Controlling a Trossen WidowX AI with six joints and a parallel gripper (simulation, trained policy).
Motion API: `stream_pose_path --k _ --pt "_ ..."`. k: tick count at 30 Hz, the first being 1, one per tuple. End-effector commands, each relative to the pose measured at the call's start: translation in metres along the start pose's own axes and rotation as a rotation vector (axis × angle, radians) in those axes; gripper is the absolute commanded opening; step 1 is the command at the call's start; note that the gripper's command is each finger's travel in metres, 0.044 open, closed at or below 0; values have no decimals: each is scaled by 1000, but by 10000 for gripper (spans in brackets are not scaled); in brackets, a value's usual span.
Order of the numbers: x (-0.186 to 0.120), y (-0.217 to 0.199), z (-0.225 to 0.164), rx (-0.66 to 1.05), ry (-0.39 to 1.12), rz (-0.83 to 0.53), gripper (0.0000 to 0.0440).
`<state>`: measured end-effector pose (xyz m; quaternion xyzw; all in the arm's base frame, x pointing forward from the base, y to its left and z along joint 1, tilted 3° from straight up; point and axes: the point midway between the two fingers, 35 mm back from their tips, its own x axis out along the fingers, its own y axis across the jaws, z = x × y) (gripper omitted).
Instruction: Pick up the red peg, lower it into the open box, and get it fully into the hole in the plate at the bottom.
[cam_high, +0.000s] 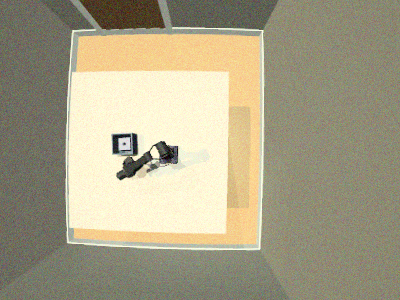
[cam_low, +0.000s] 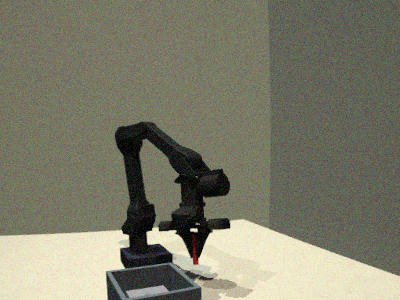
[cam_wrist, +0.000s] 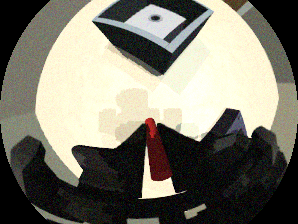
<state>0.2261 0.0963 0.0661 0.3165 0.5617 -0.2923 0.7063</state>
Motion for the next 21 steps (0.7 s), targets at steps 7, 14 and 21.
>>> stream_pose_path --k 7,14,21 --pt "-36 15 45 -18 -95 45 0" --pt "-40 13 77 12 -129 38 0" --pt "-37 9 107 52 -151 27 0"
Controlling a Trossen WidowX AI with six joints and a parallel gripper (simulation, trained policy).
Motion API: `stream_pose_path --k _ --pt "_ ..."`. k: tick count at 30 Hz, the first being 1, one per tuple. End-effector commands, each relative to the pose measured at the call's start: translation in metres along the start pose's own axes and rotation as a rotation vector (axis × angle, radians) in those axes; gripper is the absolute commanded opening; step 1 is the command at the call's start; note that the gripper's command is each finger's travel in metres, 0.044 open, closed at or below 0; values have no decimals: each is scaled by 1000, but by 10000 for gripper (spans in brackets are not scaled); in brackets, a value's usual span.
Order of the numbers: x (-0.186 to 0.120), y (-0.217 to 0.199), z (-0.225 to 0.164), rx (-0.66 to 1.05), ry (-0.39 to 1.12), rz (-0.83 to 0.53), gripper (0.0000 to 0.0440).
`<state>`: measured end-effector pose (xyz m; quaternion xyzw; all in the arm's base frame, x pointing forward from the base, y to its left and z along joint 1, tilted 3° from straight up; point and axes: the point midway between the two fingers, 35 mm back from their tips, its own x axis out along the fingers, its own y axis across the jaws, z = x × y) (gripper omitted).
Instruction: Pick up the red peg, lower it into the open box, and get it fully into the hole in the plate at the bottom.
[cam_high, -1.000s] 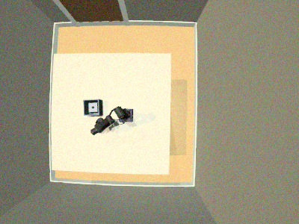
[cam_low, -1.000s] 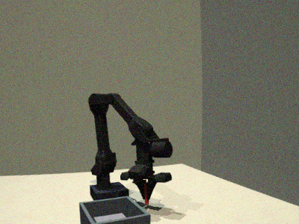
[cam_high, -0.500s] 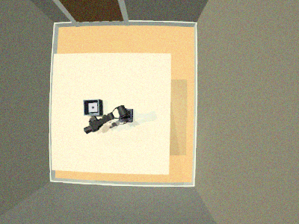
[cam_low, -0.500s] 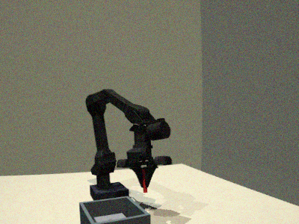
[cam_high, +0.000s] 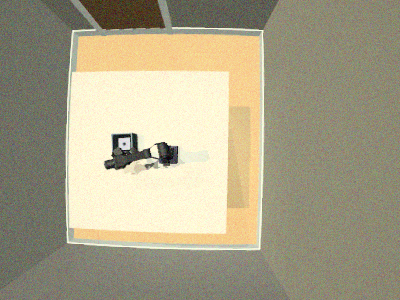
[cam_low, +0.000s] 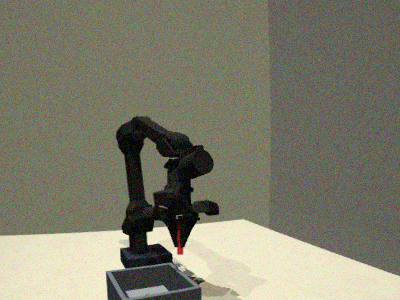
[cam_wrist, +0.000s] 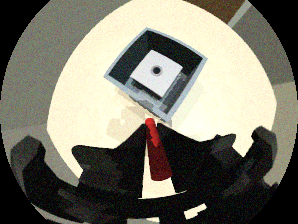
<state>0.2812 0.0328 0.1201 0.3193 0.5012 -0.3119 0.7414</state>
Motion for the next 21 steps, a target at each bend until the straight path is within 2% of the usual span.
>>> stream_pose_path --k 1,21 --pt "5 0 18 17 -19 -9 0" --pt "44 -11 80 128 -39 -28 5"
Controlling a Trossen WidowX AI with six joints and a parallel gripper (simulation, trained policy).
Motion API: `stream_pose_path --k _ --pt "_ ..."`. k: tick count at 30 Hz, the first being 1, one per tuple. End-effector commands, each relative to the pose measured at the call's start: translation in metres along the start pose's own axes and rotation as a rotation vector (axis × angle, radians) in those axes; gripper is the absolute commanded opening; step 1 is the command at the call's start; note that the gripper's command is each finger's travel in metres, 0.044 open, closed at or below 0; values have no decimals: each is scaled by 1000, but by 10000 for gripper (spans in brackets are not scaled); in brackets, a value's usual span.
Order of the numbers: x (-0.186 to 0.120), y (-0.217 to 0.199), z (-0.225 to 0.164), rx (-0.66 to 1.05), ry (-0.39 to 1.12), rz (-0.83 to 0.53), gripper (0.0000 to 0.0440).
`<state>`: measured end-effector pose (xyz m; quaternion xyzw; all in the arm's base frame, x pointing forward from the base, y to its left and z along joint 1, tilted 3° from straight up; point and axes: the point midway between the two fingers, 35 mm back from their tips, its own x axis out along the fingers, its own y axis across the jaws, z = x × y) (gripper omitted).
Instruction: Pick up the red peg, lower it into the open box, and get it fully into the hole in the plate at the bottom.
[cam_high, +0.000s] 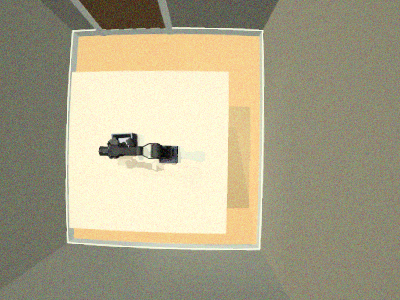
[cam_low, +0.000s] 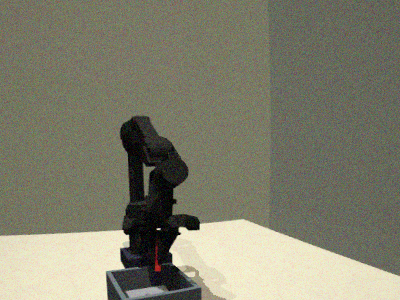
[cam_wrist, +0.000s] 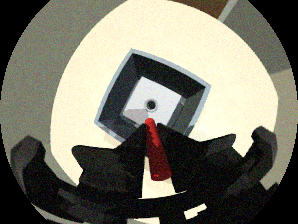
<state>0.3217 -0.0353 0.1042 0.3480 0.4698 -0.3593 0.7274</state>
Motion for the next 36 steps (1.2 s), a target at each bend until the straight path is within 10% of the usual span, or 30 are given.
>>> stream_pose_path --k 1,14,25,36 --pt "9 2 10 13 9 0 6" --pt "46 -2 16 17 66 -43 14" --pt "64 -1 24 -38 89 -85 168" --pt "68 19 56 -82 52 -72 412"
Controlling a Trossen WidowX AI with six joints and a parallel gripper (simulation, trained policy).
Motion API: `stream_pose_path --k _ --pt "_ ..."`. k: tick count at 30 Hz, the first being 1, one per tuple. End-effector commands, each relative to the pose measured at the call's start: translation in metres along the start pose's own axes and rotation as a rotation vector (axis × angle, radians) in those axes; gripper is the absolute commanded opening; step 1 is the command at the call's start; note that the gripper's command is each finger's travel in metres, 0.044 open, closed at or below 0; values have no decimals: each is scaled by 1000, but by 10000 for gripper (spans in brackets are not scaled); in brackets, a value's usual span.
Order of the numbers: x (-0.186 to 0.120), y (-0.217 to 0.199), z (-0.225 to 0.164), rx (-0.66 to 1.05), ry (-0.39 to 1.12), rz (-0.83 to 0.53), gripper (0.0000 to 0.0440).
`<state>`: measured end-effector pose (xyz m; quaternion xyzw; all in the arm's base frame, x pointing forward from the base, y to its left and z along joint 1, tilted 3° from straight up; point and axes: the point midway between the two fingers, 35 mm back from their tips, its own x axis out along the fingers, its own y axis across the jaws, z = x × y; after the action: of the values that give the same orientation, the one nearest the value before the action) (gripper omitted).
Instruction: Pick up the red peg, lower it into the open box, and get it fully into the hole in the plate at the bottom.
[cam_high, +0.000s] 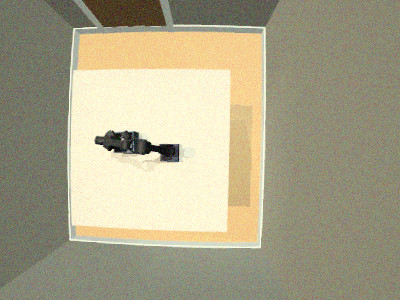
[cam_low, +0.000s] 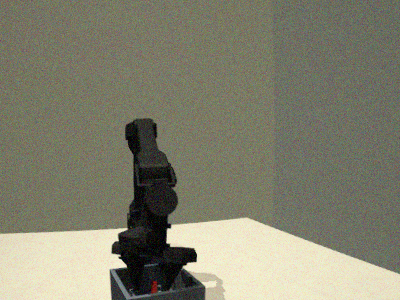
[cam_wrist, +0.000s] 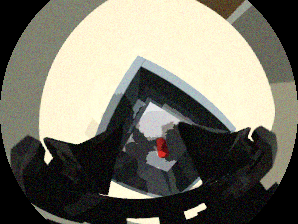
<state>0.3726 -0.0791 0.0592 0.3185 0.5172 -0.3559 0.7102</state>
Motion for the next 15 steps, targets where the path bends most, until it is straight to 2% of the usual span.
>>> stream_pose_path --k 1,15 --pt "1 5 15 -16 -19 -5 433" --pt "-9 13 66 13 -132 23 440"
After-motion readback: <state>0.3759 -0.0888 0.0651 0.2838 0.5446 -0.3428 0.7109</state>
